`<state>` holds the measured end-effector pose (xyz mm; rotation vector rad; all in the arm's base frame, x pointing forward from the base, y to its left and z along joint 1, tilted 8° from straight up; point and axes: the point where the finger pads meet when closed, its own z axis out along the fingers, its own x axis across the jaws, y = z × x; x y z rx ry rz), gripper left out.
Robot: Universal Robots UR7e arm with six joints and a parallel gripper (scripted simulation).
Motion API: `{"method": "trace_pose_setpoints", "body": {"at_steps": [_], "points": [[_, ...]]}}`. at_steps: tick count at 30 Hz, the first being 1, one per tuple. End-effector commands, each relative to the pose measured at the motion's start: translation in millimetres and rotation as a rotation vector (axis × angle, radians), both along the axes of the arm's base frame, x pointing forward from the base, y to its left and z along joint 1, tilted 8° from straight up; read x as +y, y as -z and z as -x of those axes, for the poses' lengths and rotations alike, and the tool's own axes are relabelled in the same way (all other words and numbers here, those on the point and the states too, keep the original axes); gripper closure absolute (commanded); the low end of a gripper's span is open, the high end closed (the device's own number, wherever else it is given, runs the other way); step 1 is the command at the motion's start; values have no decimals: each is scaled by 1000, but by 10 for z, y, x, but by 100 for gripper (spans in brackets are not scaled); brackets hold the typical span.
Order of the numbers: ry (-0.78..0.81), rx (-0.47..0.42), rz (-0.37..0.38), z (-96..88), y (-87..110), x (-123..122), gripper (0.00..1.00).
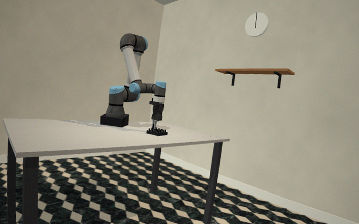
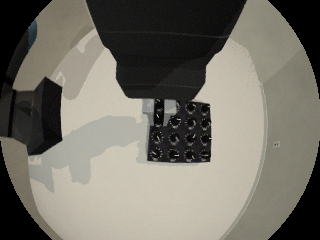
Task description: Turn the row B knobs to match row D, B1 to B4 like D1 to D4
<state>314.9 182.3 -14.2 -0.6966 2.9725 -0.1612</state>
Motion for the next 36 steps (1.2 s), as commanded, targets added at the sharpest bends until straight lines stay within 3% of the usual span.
{"method": "trace_pose_setpoints", "body": {"at_steps": [1, 19, 20, 36], "points": [[-8, 0, 0, -3, -3, 1, 70], [-10, 0, 1, -3, -3, 1, 70], [-10, 0, 1, -3, -3, 1, 54], [-10, 0, 1, -3, -3, 1, 54]]}}
